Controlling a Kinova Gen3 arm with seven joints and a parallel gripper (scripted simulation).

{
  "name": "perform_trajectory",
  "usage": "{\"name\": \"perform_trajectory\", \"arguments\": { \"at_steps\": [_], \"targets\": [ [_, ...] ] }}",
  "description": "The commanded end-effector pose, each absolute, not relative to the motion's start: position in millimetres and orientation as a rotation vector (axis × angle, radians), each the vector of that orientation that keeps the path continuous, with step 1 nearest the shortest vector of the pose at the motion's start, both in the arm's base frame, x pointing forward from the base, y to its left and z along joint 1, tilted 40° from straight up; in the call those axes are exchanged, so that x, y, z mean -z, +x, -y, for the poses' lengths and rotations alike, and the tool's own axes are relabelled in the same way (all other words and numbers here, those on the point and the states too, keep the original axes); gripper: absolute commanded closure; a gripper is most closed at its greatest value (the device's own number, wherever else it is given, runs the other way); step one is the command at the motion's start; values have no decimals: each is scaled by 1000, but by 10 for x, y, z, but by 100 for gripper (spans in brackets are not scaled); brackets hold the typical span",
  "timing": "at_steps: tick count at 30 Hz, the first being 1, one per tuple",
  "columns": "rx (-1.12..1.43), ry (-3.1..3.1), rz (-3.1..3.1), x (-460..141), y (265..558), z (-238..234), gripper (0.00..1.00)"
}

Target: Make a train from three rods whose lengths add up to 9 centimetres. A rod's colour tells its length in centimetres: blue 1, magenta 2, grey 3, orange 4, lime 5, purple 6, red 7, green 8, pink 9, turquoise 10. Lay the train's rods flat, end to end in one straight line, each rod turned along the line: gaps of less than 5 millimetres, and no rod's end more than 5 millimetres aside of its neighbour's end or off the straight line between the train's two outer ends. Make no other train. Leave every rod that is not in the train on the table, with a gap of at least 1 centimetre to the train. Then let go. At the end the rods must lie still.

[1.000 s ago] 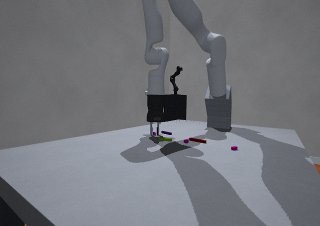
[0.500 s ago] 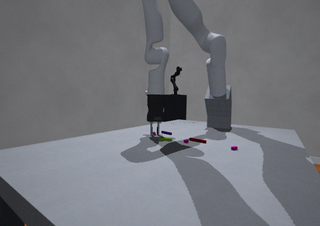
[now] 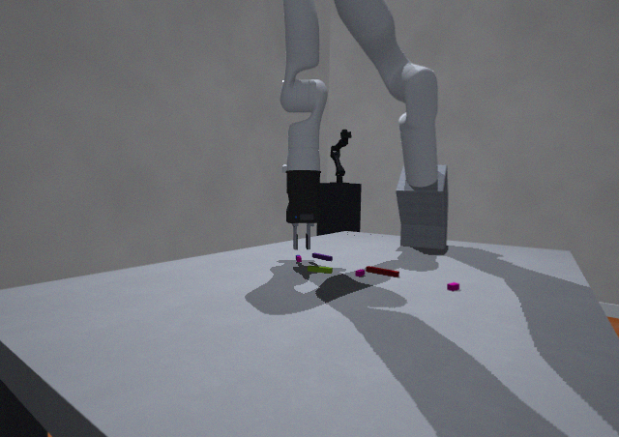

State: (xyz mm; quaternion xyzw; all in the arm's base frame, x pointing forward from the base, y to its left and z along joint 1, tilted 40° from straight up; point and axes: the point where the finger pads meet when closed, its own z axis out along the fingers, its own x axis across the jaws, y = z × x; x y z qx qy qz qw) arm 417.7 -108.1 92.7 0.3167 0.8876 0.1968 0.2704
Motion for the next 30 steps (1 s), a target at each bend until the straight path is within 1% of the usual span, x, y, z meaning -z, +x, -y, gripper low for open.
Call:
{"name": "perform_trajectory", "arguments": {
  "at_steps": [1, 14, 30],
  "targets": [
    [-523, 855, -2377, -1034, 4153, 1139, 46],
    [-523, 855, -2377, -1304, 3937, 1198, 46],
    [-523, 855, -2377, -1422, 3843, 1224, 46]
  ]
}}
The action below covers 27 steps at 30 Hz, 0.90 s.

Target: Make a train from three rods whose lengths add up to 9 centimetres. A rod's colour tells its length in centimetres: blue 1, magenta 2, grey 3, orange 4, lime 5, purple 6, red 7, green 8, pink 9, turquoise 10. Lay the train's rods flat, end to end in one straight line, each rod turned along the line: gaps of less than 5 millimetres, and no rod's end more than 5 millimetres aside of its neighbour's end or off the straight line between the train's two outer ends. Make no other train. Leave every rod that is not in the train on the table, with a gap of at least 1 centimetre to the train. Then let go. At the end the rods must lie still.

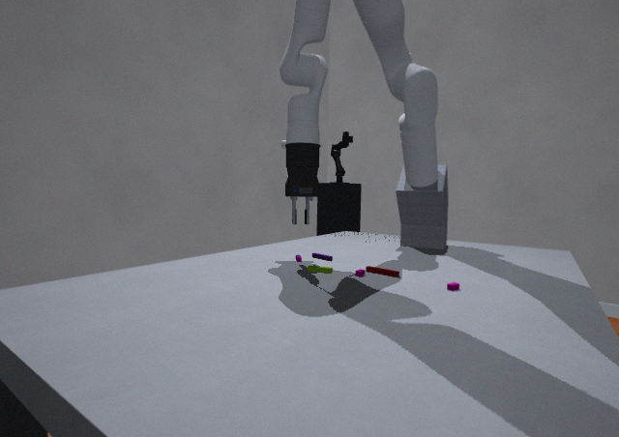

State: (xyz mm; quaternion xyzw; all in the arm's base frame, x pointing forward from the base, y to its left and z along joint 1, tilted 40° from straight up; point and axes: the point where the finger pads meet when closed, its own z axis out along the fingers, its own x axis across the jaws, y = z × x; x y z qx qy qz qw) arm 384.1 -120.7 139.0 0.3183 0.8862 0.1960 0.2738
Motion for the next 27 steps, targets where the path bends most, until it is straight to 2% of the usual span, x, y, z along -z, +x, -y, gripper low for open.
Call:
{"name": "perform_trajectory", "arguments": {
  "at_steps": [1, 10, 11, 27],
  "targets": [
    [-523, 855, -2377, -1425, 3841, 1224, 46],
    [-523, 855, -2377, -1431, 3836, 1226, 46],
    [-523, 855, -2377, -1431, 3836, 1226, 0],
    [-523, 855, -2377, -1431, 3836, 1226, 0]
  ]
}}
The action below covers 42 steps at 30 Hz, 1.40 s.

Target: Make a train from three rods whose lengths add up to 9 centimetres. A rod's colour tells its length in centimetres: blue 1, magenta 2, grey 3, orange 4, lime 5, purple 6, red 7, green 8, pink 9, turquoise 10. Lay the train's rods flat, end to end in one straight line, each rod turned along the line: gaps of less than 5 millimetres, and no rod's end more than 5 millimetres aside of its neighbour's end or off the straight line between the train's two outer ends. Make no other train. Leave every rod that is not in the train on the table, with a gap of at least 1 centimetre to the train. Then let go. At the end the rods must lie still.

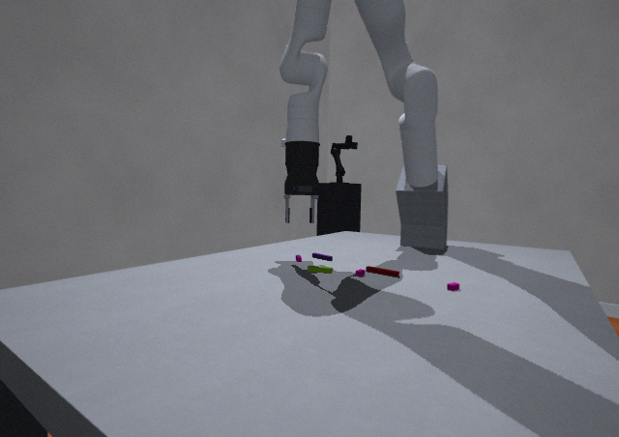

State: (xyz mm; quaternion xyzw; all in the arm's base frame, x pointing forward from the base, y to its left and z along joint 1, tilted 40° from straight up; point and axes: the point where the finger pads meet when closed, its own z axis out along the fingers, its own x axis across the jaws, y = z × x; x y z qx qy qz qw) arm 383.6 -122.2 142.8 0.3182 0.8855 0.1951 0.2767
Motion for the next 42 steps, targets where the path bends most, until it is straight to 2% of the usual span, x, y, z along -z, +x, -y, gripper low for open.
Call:
{"name": "perform_trajectory", "arguments": {
  "at_steps": [1, 18, 29, 42],
  "targets": [
    [-523, 855, -2377, -1431, 3836, 1226, 0],
    [-601, 1047, -2332, -1365, 3764, 1169, 0],
    [-793, 1565, -2133, -1229, 3607, 1015, 0],
    [-1039, 2420, -1483, -1100, 3475, 824, 0]
  ]
}}
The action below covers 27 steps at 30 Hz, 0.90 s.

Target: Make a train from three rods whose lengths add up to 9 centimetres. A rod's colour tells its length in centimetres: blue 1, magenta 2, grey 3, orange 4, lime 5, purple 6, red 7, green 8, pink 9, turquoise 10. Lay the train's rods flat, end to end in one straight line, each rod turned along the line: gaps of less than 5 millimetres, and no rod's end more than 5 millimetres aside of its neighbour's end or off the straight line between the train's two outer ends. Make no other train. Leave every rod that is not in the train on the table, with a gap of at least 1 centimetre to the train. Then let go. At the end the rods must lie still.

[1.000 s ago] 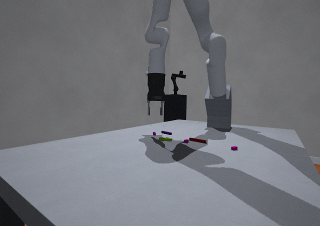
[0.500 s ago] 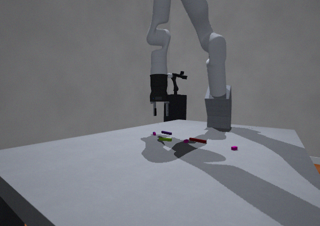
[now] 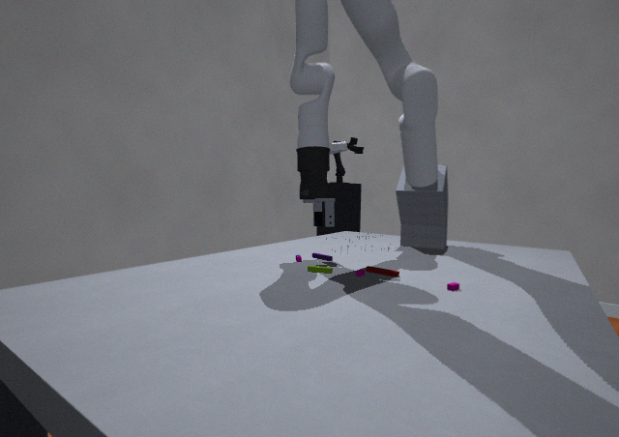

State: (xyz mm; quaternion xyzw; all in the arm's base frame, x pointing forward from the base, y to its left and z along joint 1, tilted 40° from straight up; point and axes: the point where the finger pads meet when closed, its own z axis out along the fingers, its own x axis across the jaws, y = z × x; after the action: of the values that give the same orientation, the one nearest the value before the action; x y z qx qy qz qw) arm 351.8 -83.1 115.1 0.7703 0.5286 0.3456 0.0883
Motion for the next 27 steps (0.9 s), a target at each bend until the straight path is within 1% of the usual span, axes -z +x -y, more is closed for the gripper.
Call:
{"name": "perform_trajectory", "arguments": {
  "at_steps": [1, 2, 9, 17, 19, 27],
  "targets": [
    [-1039, 2420, -1483, -1100, 3475, 824, 0],
    [-1039, 2420, -1483, -1100, 3475, 824, 0],
    [-1108, 2818, -928, -1049, 3463, 817, 0],
    [-1113, 3076, -302, -981, 3459, 902, 0],
    [-1113, 3076, -302, -981, 3459, 902, 0],
    [-1091, 3154, 57, -931, 3449, 981, 0]
  ]
}}
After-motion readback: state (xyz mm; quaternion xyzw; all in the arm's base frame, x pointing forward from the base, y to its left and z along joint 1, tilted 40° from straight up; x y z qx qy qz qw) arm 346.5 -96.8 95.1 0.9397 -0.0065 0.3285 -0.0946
